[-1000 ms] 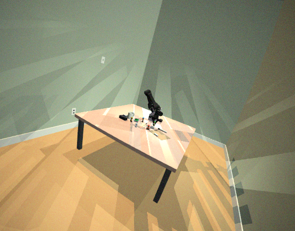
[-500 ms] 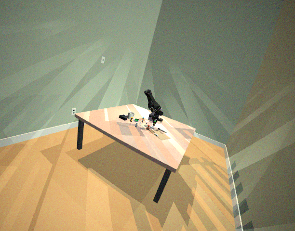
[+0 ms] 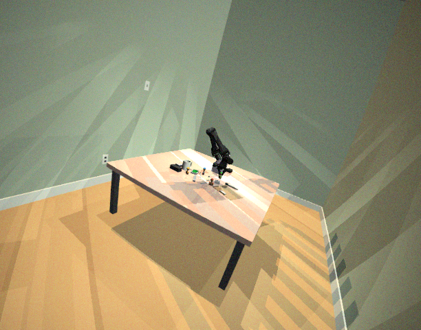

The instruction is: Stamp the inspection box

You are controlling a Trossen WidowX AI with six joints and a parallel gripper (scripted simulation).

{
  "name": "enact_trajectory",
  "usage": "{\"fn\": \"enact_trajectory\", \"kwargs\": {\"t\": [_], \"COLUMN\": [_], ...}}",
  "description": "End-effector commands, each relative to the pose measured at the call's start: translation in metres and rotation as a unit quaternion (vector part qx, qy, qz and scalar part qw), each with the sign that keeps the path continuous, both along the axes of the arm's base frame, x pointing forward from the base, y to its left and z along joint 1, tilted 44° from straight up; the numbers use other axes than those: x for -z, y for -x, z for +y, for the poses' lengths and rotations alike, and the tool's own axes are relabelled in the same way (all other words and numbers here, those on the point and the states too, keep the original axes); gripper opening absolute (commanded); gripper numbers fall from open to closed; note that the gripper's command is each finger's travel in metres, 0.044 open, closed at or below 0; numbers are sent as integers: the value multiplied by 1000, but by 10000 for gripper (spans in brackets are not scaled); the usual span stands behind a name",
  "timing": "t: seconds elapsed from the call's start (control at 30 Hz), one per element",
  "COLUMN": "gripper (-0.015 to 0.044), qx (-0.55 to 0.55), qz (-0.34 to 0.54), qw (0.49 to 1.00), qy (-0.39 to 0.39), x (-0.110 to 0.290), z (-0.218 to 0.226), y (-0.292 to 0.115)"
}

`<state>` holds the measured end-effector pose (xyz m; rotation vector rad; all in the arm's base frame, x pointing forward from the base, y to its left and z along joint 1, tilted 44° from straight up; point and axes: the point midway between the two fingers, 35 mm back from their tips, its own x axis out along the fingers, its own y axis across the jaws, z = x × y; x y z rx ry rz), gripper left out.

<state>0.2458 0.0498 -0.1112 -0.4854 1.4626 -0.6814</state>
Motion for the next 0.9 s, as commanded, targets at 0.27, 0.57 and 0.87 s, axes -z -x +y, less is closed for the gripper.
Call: {"fn": "enact_trajectory", "kwargs": {"t": [0.27,0.57,0.87], "gripper": [0,0,0], "qx": [1,1,1], "qz": [-3,-3,-3], "qw": [1000,1000,1000], "qy": [-3,-3,-2], "x": [-4,-8,-11], "z": [6,9,12], "y": [-2,-2,-2]}}
